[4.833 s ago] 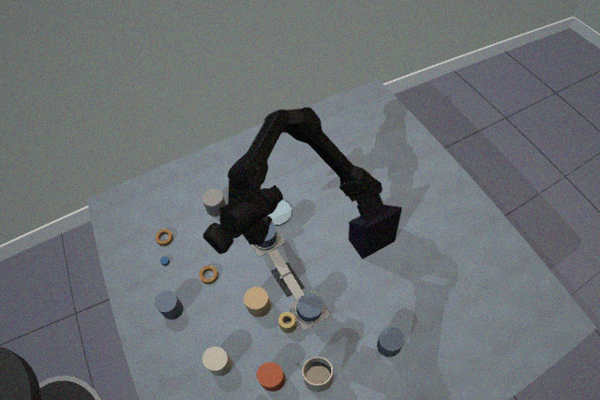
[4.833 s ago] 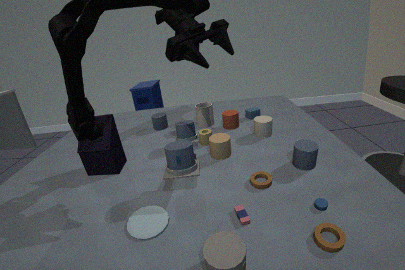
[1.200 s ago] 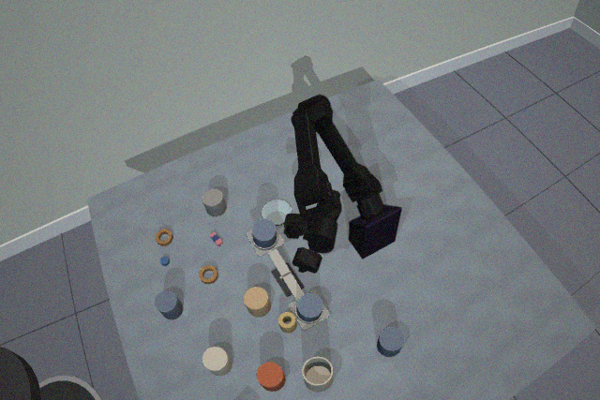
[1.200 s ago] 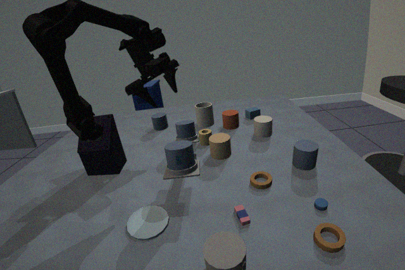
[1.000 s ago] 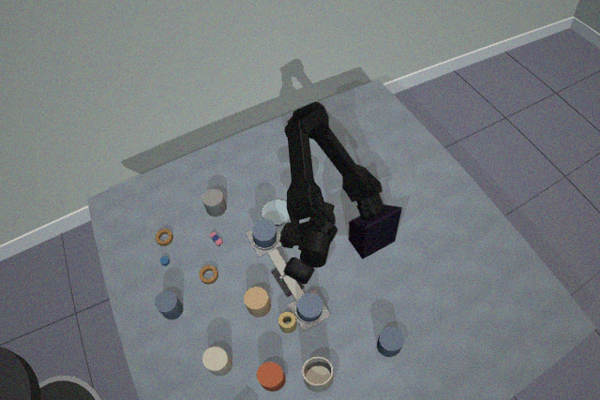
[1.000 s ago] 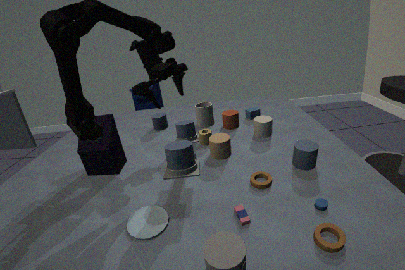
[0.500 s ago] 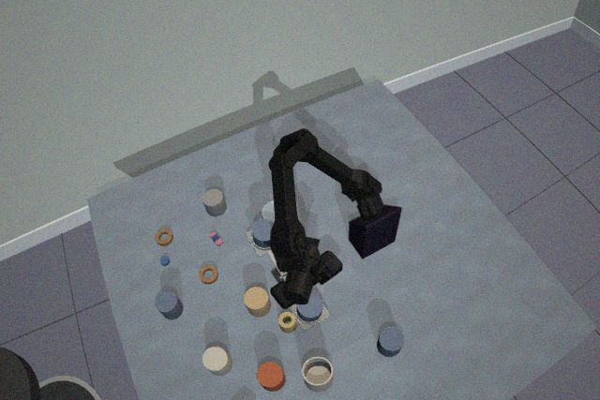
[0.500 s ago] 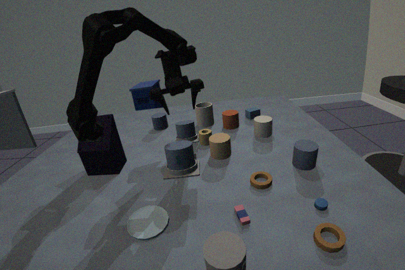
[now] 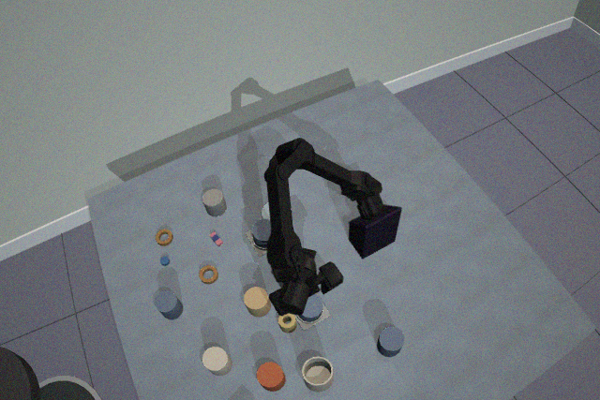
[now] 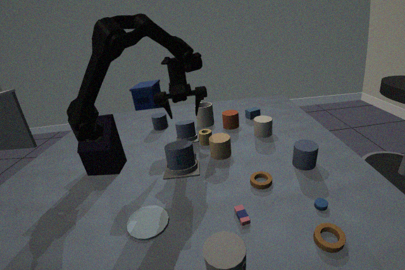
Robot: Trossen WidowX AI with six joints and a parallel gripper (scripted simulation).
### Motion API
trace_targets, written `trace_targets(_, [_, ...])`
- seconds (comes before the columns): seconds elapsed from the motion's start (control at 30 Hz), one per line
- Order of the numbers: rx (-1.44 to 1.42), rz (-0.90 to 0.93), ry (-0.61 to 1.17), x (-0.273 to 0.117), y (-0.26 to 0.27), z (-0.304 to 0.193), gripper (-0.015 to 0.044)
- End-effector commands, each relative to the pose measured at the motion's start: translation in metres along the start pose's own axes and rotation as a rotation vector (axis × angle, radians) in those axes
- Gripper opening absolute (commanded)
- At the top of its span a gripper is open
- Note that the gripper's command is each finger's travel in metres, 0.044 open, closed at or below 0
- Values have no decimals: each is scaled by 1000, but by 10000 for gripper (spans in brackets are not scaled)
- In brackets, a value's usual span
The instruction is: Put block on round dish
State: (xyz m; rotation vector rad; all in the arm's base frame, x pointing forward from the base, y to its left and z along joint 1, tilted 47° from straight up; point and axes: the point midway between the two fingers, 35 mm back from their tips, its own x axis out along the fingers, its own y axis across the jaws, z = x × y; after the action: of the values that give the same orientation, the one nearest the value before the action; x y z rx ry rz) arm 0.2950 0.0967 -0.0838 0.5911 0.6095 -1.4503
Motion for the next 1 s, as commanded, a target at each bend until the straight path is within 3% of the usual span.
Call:
trace_targets(0.0, [-8,-4,-7,7,-2,0,440])
trace_targets(0.97, [-7,-4,-10,52,-2,1,440])
